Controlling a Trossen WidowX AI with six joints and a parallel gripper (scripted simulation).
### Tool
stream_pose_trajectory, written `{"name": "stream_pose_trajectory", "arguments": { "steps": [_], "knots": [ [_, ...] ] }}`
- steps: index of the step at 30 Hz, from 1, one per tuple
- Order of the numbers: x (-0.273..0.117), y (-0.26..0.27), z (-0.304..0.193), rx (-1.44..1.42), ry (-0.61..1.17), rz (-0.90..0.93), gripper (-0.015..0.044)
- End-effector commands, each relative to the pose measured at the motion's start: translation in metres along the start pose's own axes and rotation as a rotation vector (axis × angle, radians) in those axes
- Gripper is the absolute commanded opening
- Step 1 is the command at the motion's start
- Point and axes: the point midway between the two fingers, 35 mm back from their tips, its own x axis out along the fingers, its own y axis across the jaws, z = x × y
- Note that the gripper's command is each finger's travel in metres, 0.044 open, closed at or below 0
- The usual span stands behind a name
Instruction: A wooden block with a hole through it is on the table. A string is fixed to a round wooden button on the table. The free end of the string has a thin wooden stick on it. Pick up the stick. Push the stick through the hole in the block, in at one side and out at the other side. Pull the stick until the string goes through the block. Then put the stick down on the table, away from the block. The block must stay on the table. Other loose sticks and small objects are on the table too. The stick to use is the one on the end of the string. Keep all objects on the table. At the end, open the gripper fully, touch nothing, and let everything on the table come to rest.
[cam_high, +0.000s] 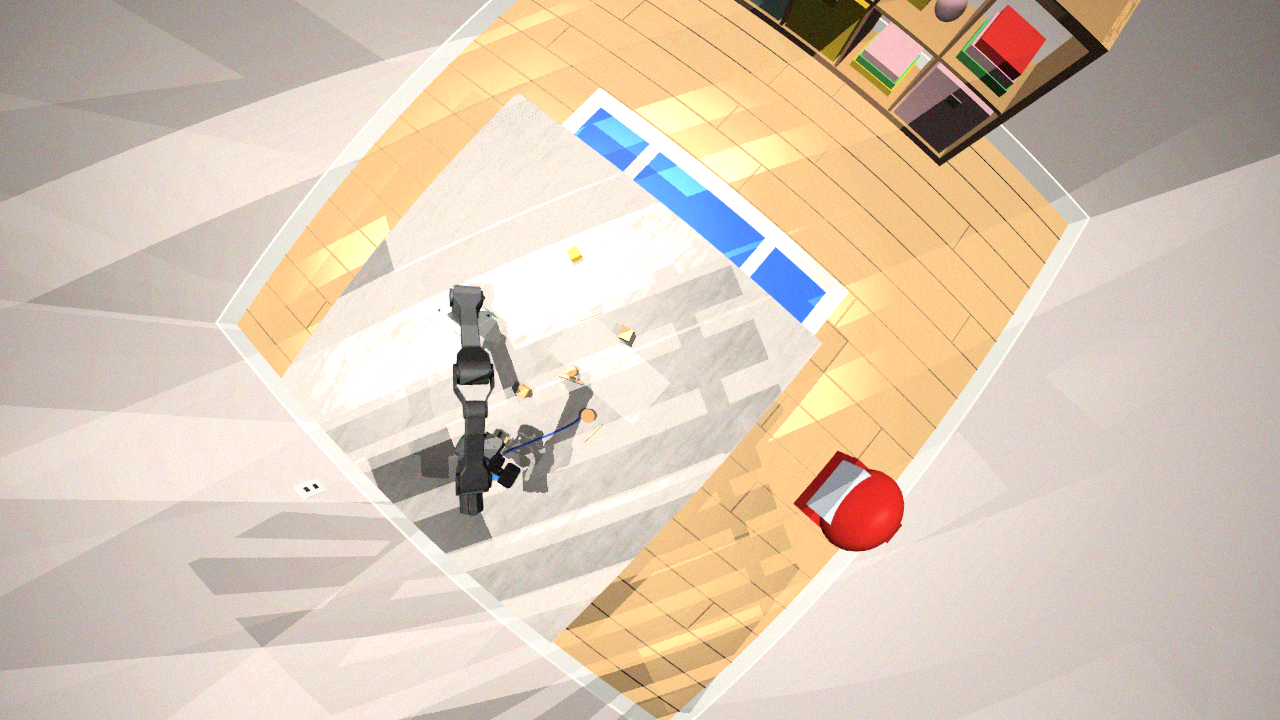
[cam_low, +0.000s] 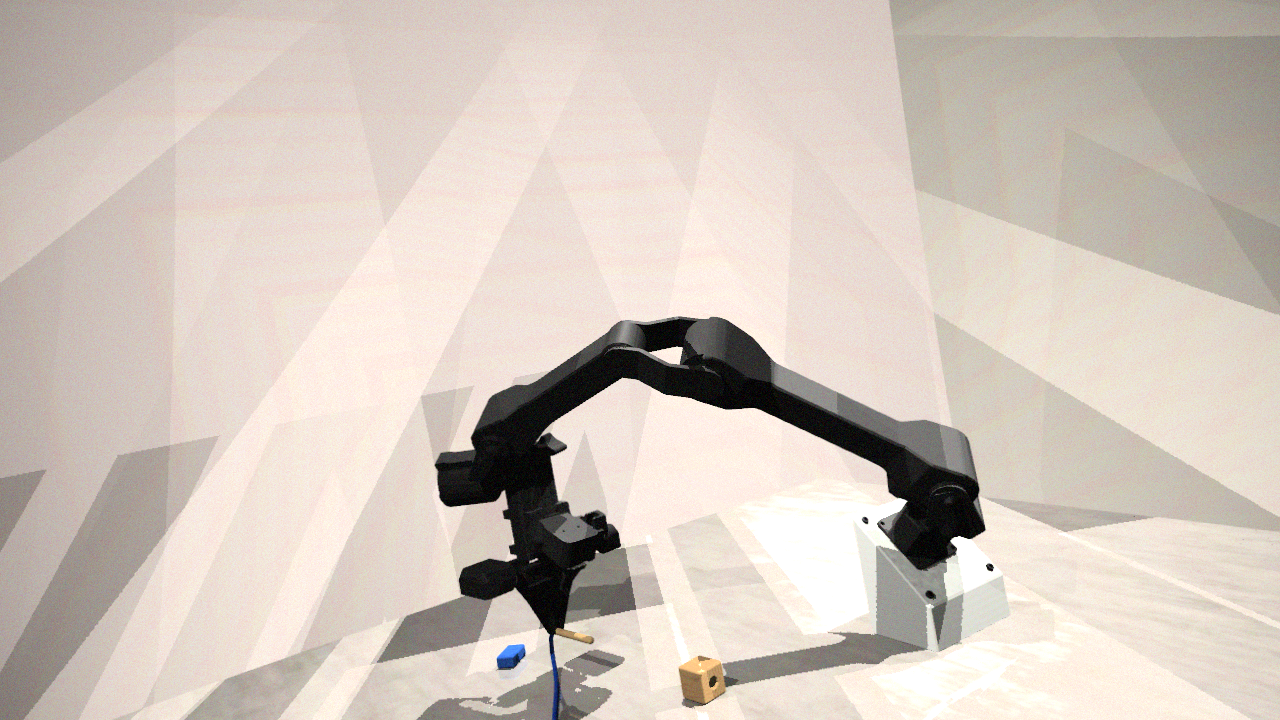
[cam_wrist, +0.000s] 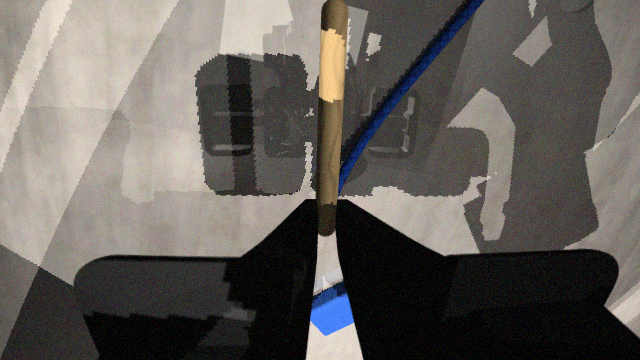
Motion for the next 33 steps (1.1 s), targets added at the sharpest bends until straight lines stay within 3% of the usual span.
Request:
{"name": "stream_pose_trajectory", "arguments": {
  "steps": [1,33],
  "knots": [
    [-0.001,0.001,0.002,-0.011,0.01,0.0,0.0],
    [0.025,0.028,0.017,-0.01,0.006,0.001,0.0]
  ]
}}
